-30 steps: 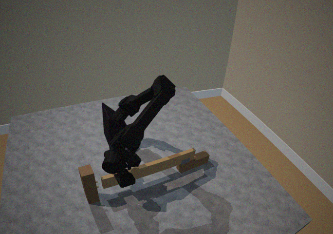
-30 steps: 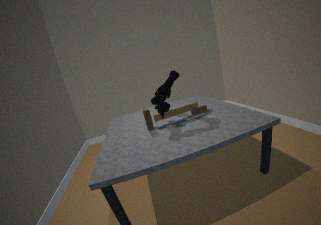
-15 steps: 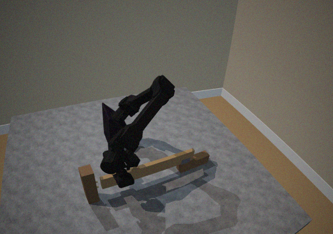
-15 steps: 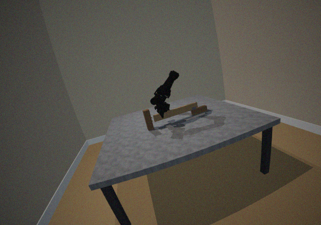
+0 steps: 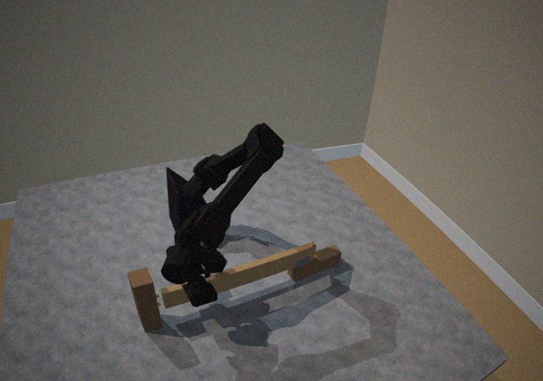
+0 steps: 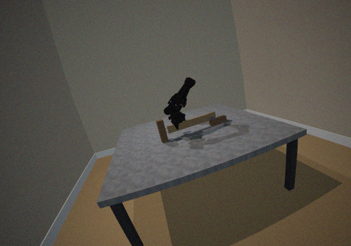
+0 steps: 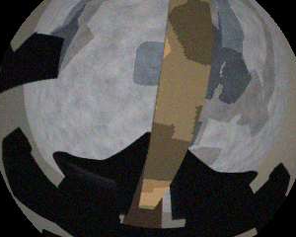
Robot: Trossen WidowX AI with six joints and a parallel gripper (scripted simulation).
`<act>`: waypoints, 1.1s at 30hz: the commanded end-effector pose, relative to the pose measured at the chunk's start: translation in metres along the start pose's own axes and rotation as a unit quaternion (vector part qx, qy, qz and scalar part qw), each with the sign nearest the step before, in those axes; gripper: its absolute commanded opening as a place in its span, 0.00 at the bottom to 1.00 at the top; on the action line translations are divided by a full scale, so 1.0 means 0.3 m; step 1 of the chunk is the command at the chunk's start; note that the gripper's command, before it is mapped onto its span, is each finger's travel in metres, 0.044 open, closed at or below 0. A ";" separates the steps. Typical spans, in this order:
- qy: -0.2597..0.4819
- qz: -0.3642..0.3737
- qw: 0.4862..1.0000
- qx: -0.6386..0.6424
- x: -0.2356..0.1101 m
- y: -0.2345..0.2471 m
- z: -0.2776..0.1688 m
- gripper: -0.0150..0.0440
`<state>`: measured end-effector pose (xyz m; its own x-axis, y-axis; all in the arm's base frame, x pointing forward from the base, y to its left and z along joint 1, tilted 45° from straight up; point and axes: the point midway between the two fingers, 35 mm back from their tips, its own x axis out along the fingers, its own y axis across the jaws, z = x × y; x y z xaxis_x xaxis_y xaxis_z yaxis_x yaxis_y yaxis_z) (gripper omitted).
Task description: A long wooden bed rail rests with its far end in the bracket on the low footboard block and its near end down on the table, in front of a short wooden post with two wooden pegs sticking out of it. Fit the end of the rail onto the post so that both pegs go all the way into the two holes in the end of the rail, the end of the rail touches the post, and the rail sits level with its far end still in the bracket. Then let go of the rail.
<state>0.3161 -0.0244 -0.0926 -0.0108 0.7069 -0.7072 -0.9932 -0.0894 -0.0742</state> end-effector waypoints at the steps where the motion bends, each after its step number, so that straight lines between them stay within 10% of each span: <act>1: 0.003 -0.005 1.000 0.001 -0.013 -0.003 -0.016 0.25; 33: 0.003 -0.005 1.000 0.001 -0.013 -0.003 -0.048 0.25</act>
<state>0.3172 -0.0314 -0.0991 -0.0108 0.7067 -0.7075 -0.9932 -0.0894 -0.0741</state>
